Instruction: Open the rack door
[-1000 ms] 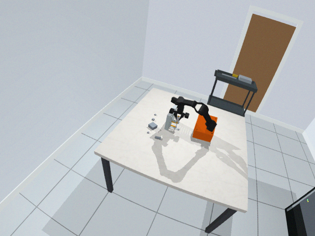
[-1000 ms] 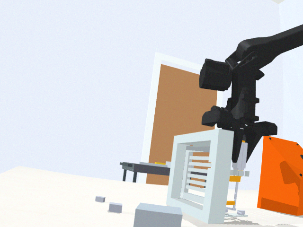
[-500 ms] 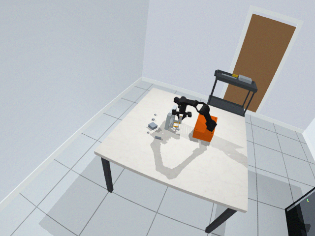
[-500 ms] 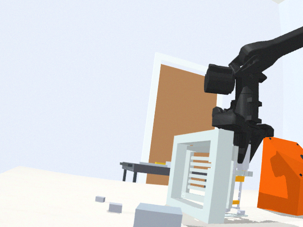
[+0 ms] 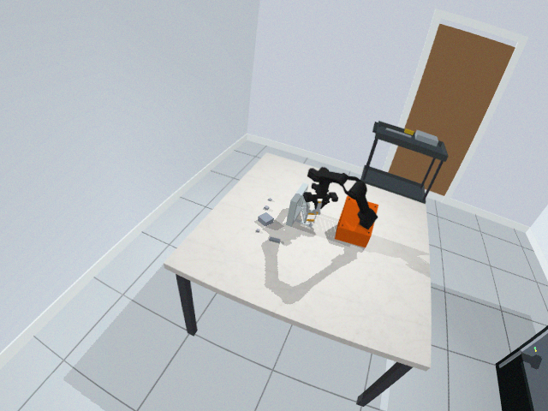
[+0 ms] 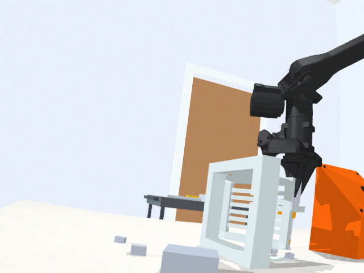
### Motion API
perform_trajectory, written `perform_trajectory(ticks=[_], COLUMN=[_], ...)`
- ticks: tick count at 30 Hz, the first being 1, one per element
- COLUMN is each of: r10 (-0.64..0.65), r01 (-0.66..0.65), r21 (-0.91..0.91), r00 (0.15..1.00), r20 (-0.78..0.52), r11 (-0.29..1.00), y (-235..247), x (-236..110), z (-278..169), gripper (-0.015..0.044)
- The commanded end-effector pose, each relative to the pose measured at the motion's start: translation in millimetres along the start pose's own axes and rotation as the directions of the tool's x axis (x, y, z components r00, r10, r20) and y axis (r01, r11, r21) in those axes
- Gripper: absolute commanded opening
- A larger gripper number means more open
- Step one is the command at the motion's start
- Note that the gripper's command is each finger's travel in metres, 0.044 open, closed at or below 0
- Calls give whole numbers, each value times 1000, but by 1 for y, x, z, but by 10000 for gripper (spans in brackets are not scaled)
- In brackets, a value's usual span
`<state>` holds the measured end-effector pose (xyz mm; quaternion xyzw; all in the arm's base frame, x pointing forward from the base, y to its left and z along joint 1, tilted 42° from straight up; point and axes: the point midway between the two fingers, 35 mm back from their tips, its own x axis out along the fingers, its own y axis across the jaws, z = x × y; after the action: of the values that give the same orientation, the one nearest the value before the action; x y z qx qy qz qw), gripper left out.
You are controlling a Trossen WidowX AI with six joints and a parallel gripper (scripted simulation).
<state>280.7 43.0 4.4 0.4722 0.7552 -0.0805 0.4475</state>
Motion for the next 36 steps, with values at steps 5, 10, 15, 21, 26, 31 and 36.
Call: perform_trajectory(ticks=[5, 10, 15, 21, 26, 31, 36], r10=[6, 6, 6, 5, 5, 5, 4], r01=[-5, -4, -3, -2, -1, 0, 2], r21=[-141, -212, -281, -363, -431, -496, -557], r00=[1000, 1000, 1000, 1000, 1000, 1000, 1000], r20=[7, 7, 8, 8, 8, 9, 9], r11=[990, 977, 960, 932, 902, 868, 830], y=[-10, -19, -28, -38, -47, -55, -62], x=[0, 0, 0, 0, 0, 0, 0], z=[4, 8, 12, 18, 23, 30, 36], gripper=[26, 26, 26, 26, 26, 26, 26])
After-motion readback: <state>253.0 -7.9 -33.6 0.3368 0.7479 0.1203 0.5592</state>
